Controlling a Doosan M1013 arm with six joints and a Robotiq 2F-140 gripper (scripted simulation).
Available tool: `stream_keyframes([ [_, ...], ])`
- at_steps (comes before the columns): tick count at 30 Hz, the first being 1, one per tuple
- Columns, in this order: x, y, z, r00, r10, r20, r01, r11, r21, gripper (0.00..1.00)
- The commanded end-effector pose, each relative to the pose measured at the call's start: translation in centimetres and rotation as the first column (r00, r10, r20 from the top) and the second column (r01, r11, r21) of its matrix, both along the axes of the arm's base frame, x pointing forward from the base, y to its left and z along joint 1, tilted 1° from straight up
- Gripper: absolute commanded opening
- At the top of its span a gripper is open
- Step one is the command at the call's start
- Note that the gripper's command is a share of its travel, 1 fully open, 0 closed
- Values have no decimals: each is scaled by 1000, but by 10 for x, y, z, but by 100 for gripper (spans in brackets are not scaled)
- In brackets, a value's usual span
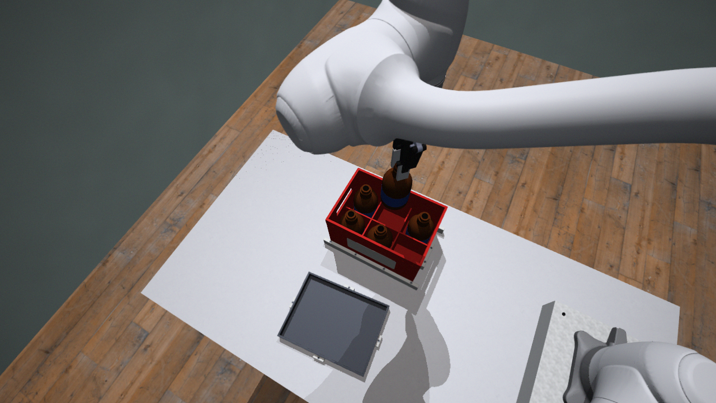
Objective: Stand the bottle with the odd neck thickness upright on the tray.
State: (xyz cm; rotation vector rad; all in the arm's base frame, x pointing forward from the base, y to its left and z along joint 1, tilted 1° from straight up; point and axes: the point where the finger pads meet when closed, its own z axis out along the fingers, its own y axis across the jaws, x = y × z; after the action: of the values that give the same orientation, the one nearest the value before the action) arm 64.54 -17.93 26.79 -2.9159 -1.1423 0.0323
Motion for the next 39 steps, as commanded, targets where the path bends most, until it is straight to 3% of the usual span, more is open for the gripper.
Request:
stream_keyframes([
  [1,0,1,0,1000,0,0,0,1000,0,0],
  [39,2,26,0,1000,0,0,0,1000,0,0],
])
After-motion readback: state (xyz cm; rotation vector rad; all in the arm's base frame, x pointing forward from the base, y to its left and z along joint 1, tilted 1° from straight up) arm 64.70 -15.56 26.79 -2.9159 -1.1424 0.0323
